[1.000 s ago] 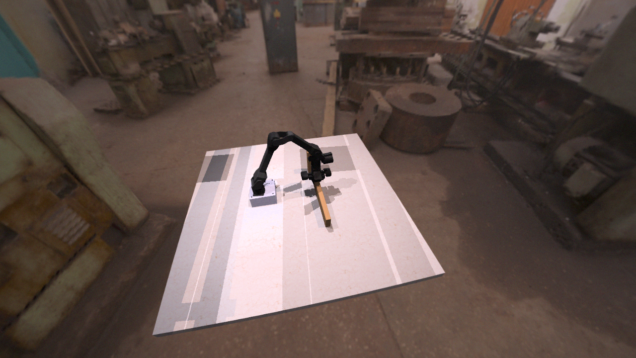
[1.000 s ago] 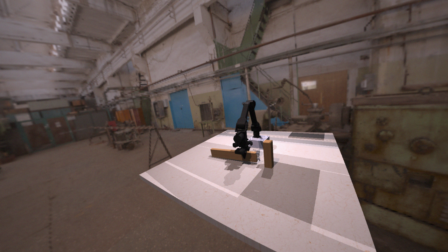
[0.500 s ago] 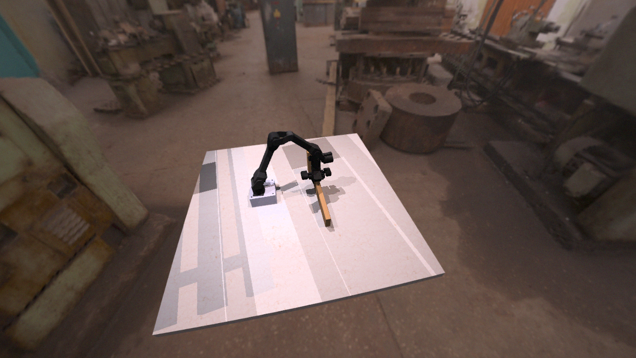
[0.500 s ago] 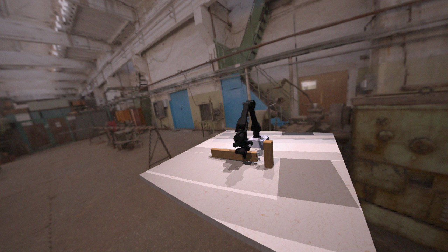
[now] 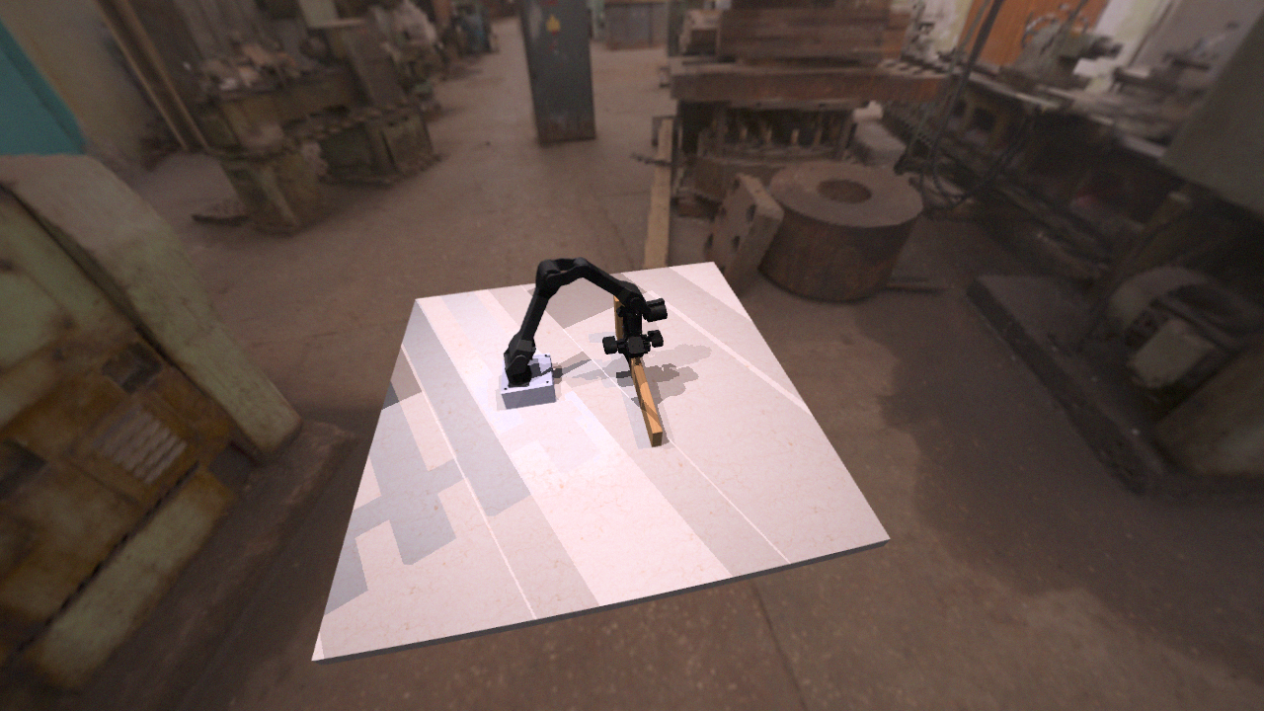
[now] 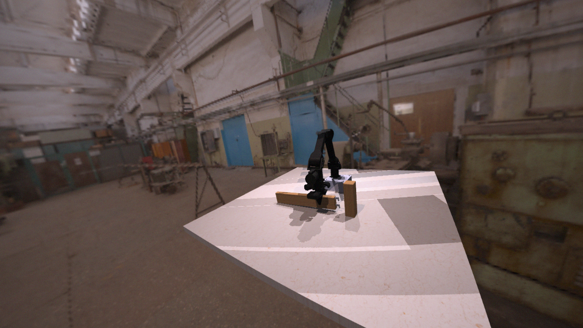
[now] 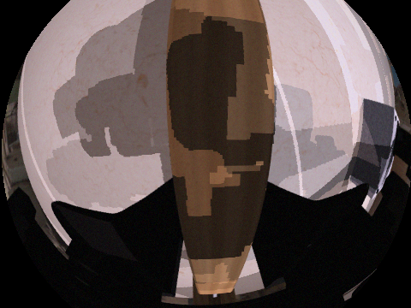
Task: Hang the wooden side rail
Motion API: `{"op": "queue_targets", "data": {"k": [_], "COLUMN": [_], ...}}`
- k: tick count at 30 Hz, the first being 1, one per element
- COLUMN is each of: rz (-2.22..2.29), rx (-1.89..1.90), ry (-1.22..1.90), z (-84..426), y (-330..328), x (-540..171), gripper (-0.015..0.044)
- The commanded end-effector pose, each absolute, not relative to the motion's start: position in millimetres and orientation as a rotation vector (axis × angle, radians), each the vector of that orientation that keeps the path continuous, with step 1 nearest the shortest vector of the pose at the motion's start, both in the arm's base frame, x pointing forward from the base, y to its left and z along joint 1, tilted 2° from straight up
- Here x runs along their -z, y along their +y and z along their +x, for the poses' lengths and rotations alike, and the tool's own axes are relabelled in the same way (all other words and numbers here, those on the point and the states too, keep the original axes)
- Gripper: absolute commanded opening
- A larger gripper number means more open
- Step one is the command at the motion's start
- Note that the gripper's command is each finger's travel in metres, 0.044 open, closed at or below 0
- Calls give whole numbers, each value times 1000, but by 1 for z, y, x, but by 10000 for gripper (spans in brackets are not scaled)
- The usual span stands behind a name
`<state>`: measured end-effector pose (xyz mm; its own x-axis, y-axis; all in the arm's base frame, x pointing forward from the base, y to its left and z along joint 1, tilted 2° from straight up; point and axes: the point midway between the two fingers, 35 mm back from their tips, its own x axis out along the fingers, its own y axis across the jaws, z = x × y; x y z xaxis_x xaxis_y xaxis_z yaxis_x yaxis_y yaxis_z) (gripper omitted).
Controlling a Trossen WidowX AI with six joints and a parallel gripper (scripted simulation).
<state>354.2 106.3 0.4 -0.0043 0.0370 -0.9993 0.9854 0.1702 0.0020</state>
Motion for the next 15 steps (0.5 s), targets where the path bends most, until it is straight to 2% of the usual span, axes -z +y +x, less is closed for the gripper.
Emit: {"op": "queue_targets", "data": {"k": [1, 15], "rz": [1114, 1114], "rx": [1058, 1058], "ry": [1310, 1310], "z": [355, 354], "y": [108, 109], "x": [-2, -1], "gripper": [0, 0]}}
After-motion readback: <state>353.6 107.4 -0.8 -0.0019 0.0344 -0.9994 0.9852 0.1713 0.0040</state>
